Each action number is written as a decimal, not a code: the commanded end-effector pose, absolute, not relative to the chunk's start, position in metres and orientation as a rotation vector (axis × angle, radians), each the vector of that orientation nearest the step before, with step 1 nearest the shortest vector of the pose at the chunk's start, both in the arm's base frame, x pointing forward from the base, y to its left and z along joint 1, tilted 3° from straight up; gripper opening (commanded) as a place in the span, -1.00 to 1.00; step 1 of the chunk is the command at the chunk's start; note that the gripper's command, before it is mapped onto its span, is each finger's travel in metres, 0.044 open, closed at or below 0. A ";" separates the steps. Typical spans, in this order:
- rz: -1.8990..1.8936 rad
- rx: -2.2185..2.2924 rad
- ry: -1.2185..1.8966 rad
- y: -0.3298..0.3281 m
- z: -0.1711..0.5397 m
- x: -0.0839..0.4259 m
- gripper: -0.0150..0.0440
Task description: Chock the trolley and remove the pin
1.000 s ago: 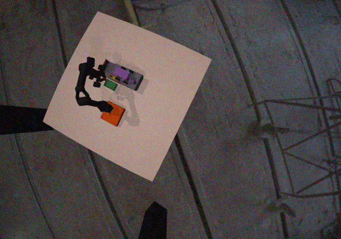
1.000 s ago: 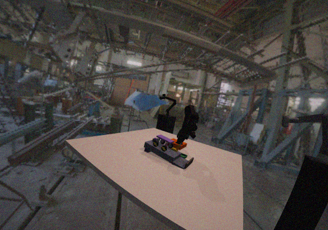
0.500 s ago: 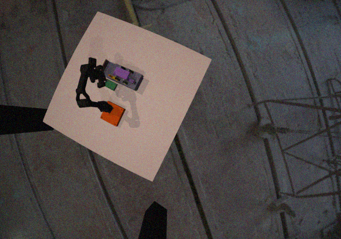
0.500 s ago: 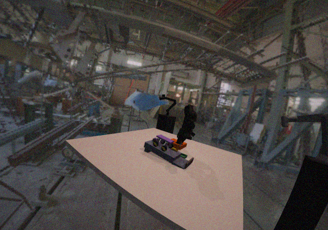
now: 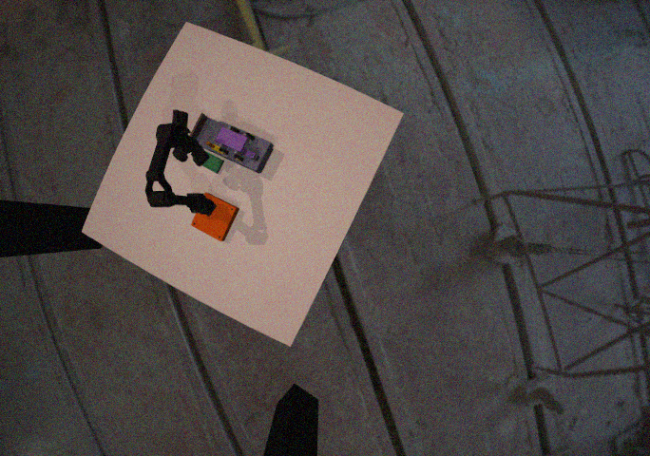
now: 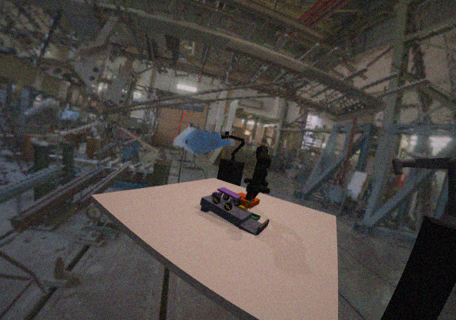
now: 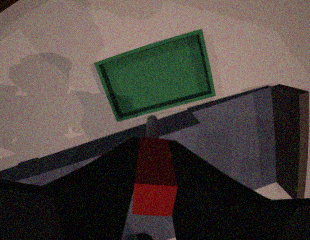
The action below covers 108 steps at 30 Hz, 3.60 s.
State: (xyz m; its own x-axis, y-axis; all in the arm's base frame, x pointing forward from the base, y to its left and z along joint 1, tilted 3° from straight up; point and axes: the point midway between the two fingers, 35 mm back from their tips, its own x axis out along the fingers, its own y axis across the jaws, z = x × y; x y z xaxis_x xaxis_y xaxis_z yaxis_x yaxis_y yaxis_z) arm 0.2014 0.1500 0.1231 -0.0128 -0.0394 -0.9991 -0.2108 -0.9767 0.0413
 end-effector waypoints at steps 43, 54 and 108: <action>2.236 -2.128 -0.433 0.159 0.069 0.180 -0.49; 2.234 -2.125 -0.436 0.175 0.042 0.175 -0.49; 2.236 -2.128 -0.432 0.139 0.023 0.184 0.15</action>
